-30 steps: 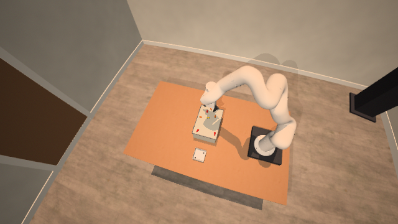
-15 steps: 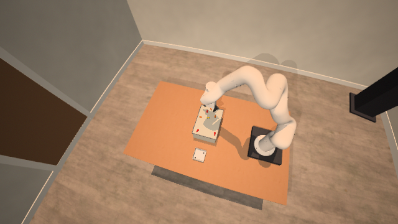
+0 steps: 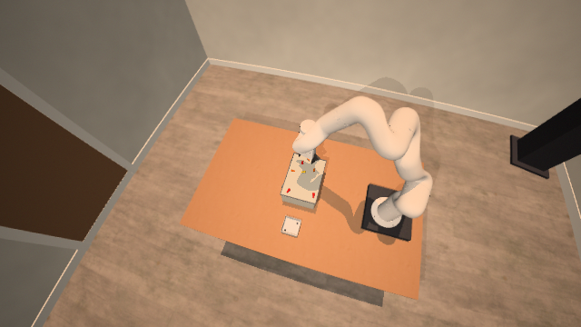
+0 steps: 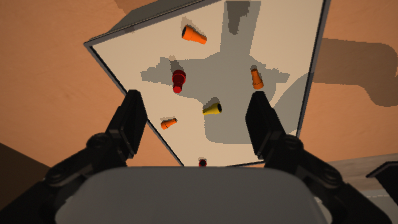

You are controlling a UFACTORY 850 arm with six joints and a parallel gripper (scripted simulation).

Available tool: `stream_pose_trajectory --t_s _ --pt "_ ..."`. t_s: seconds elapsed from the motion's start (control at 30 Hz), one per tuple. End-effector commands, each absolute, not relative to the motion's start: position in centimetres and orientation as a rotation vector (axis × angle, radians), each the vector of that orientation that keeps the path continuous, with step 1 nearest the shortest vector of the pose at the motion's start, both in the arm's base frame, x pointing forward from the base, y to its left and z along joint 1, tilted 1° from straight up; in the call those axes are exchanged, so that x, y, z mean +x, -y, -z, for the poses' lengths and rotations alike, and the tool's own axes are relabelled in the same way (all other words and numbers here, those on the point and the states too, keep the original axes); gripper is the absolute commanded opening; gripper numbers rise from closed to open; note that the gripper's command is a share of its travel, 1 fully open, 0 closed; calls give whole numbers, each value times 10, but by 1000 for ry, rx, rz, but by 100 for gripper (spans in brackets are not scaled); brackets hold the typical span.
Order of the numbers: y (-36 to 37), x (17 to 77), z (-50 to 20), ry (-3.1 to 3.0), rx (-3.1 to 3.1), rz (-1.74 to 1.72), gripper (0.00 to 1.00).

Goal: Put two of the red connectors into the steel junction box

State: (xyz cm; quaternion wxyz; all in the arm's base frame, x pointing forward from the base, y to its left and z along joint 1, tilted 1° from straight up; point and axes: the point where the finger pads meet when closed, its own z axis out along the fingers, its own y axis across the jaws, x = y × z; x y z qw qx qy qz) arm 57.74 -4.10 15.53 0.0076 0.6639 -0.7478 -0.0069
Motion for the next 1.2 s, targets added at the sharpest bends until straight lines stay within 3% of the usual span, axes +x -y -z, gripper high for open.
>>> stream_pose_trajectory --t_s 0.0,1.17 --pt "36 576 -158 2331 2086 19 100" --pt "-4 560 -171 2263 2159 14 100"
